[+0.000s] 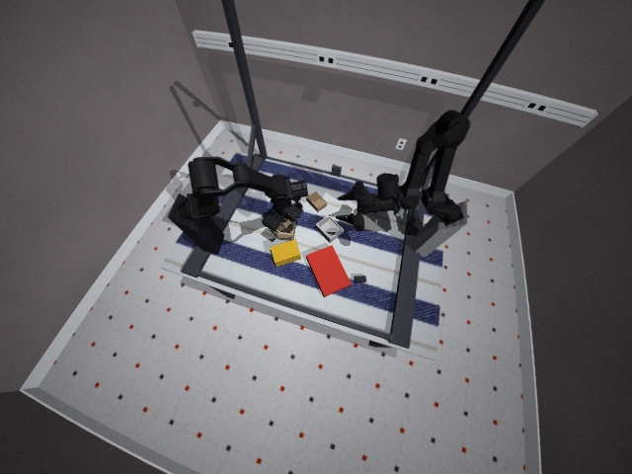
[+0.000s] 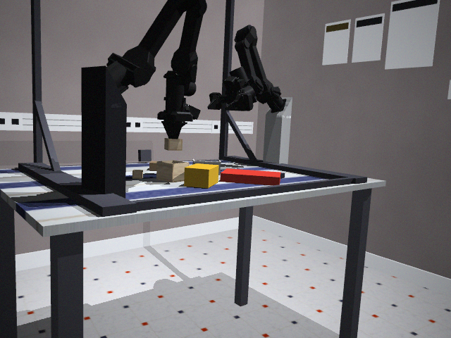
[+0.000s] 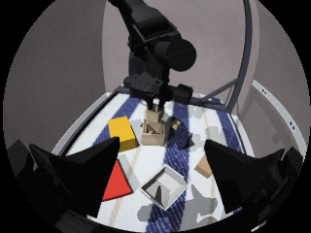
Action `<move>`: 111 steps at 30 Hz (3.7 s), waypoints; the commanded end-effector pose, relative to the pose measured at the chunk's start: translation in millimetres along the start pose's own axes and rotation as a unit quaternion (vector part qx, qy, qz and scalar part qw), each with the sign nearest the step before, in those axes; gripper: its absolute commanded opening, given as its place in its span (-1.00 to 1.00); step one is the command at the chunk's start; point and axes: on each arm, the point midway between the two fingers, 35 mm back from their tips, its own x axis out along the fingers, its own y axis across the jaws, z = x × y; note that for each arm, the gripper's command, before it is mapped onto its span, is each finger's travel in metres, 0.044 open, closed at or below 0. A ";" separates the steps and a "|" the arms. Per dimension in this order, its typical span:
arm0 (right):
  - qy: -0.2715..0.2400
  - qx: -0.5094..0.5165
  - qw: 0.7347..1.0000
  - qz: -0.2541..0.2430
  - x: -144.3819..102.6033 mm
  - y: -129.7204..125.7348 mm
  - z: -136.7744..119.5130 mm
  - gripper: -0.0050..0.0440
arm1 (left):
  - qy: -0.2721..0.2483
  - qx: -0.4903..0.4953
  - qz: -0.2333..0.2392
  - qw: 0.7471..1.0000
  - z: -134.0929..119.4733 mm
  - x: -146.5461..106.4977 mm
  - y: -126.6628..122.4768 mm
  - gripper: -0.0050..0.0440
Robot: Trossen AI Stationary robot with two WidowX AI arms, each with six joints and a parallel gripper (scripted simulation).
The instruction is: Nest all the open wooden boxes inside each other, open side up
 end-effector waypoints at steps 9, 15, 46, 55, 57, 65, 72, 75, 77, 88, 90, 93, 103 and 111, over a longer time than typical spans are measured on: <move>-0.007 -0.162 0.987 0.006 -3.9 2.2 5.1 -0.03 | -0.013 0.001 -0.003 1.000 8.6 1.0 -1.8 0.84; -0.008 -0.265 0.964 0.006 -3.9 2.2 5.1 -0.03 | -0.013 0.001 -0.003 1.000 8.6 1.0 -1.8 0.84; -0.009 -0.675 0.738 0.001 -3.7 1.9 4.6 -0.03 | -0.013 0.001 -0.003 1.000 8.6 1.0 -1.8 0.84; -0.009 -0.760 0.650 0.000 -3.7 1.9 4.6 -0.03 | -0.013 0.001 -0.003 1.000 8.6 1.0 -1.8 0.84; -0.009 -0.782 0.623 0.000 -3.7 1.9 4.6 -0.03 | -0.013 0.001 -0.003 1.000 8.6 1.0 -1.8 0.84; -0.009 -0.861 0.508 -0.001 -3.6 1.9 4.6 -0.03 | -0.013 0.001 -0.003 1.000 8.6 1.0 -1.8 0.84; -0.009 -0.902 0.431 -0.002 -3.6 1.9 4.6 -0.03 | -0.013 0.001 -0.003 1.000 8.6 1.0 -1.8 0.84; -0.009 -0.924 0.383 -0.002 -3.6 1.9 4.5 -0.03 | -0.013 0.001 -0.003 1.000 8.6 1.0 -1.8 0.84; -0.008 -0.937 0.350 -0.003 -3.6 1.9 4.5 -0.03 | -0.013 0.001 -0.003 1.000 8.6 1.0 -1.8 0.84; -0.008 -0.983 0.182 -0.004 -3.5 1.9 4.5 -0.03 | -0.013 0.001 -0.003 1.000 8.6 1.0 -1.8 0.84; -0.008 -0.986 0.165 -0.004 -3.5 1.9 4.5 -0.03 | -0.013 0.001 -0.003 1.000 8.6 1.0 -1.8 0.84; -0.007 -0.994 0.113 -0.005 -3.5 1.9 4.5 -0.03 | -0.013 0.001 -0.003 1.000 8.6 1.0 -1.8 0.84; -0.006 -0.998 -0.062 -0.006 -3.5 1.9 4.4 -0.03 | -0.013 0.001 -0.003 1.000 8.6 1.0 -1.8 0.84; -0.006 -0.986 -0.166 -0.006 -3.5 1.9 4.4 -0.03 | -0.013 0.001 -0.003 1.000 8.6 1.0 -1.8 0.84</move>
